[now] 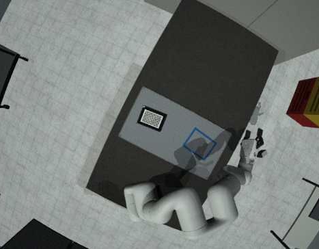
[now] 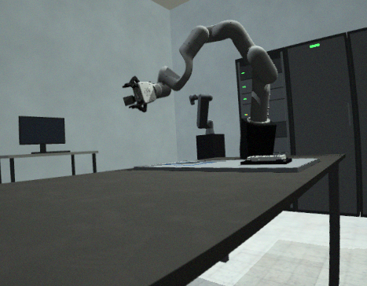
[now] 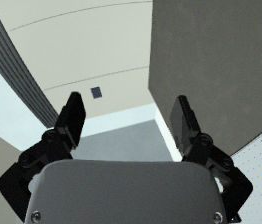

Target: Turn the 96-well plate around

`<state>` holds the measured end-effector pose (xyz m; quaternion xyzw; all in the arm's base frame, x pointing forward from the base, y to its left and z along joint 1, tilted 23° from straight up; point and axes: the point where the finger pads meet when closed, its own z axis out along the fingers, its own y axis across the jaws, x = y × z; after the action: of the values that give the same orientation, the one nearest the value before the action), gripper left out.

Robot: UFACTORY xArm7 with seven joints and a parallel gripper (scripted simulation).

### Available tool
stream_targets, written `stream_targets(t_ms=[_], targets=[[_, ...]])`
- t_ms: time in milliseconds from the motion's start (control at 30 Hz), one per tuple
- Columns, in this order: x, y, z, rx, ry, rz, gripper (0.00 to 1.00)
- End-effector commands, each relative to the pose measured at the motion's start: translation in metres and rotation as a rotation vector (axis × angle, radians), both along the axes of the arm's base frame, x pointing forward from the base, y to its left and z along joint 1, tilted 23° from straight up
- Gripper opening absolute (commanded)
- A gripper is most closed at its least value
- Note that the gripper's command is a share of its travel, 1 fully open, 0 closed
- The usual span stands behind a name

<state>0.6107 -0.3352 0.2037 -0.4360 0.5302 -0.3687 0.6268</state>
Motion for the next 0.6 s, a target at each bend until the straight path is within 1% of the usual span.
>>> stream_targets(t_ms=[0,100,133,200,300,333,467,567], targets=[[0.003,0.014,-0.002,0.018,0.027,0.030,1.00],[0.006,0.028,-0.007,0.054,0.081,0.089,1.00],[0.006,0.033,-0.008,0.054,0.081,0.089,1.00],[0.006,0.033,-0.008,0.054,0.081,0.089,1.00],[0.009,0.047,-0.012,0.054,0.081,0.089,1.00],[0.009,0.048,-0.013,0.054,0.081,0.089,1.00],[0.011,0.067,-0.018,0.097,0.161,0.164,1.00],[0.012,0.081,-0.023,0.097,0.161,0.164,1.00]])
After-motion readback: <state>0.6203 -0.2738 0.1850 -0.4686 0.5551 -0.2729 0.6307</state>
